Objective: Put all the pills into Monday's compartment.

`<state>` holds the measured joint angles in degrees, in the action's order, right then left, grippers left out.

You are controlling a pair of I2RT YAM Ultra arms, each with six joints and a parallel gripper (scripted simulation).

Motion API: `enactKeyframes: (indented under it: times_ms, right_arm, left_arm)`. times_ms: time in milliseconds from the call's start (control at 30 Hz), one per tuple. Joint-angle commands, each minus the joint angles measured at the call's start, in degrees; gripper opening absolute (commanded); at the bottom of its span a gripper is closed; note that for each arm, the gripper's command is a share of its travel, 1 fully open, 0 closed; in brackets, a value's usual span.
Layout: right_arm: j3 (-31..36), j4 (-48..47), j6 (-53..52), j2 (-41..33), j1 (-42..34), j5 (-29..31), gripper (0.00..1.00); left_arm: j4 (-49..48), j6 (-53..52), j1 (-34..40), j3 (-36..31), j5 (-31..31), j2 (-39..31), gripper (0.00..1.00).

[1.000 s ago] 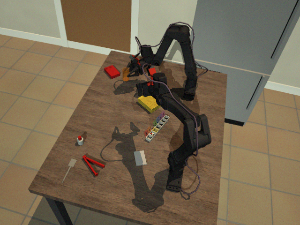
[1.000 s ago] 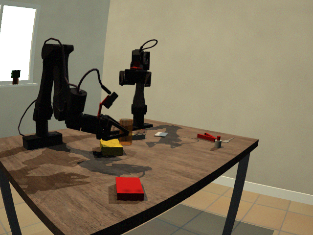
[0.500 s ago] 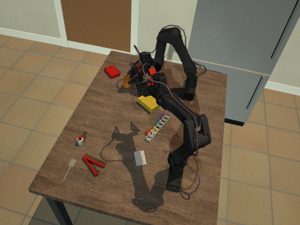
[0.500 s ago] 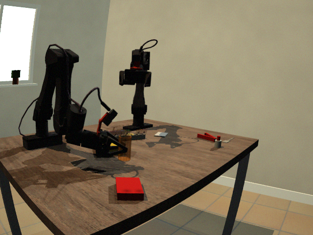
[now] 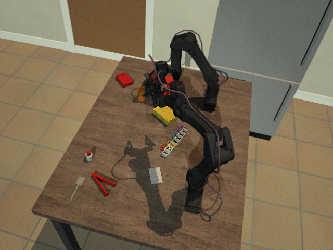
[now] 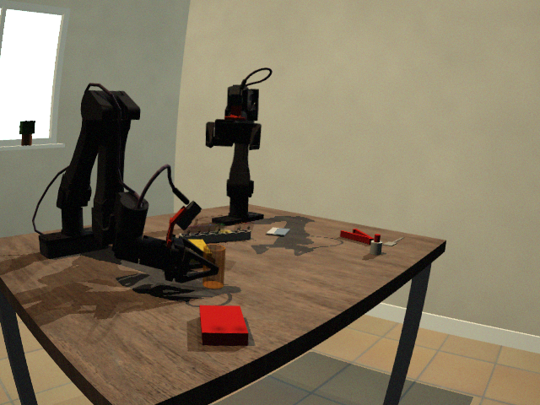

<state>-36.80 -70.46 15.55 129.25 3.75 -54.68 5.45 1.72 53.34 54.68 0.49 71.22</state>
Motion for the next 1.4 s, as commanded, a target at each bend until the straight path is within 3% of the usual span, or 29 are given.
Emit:
enactKeyframes:
  times_ms: [0, 667, 700, 1233, 1267, 1367]
  right_arm:
    - [-1.54, -2.8, 0.1, 0.26, 0.12, -1.11, 0.36]
    - [-0.14, -7.11, -0.5, 3.44, -0.11, -0.22, 0.36]
    - [-0.14, -7.11, -0.49, 3.45, -0.11, -0.3, 0.48]
    - [-0.55, -6.43, -0.18, 3.47, -0.04, -0.56, 0.48]
    - [-0.55, -6.43, -0.18, 3.47, -0.04, -0.56, 0.56]
    - [1.53, -5.51, 1.12, 2.03, 2.18, -2.78, 0.56]
  left_arm:
    - [-0.32, 0.17, 0.13, 0.15, 0.13, -0.31, 1.0]
    - [-0.32, 0.17, 0.13, 0.15, 0.13, -0.31, 1.0]
    - [-0.32, 0.17, 0.13, 0.15, 0.13, -0.31, 1.0]
    - [-0.32, 0.17, 0.13, 0.15, 0.13, -0.31, 1.0]
    - [-0.32, 0.17, 0.13, 0.15, 0.13, -0.31, 1.0]
    - [-0.32, 0.17, 0.13, 0.15, 0.13, -0.31, 1.0]
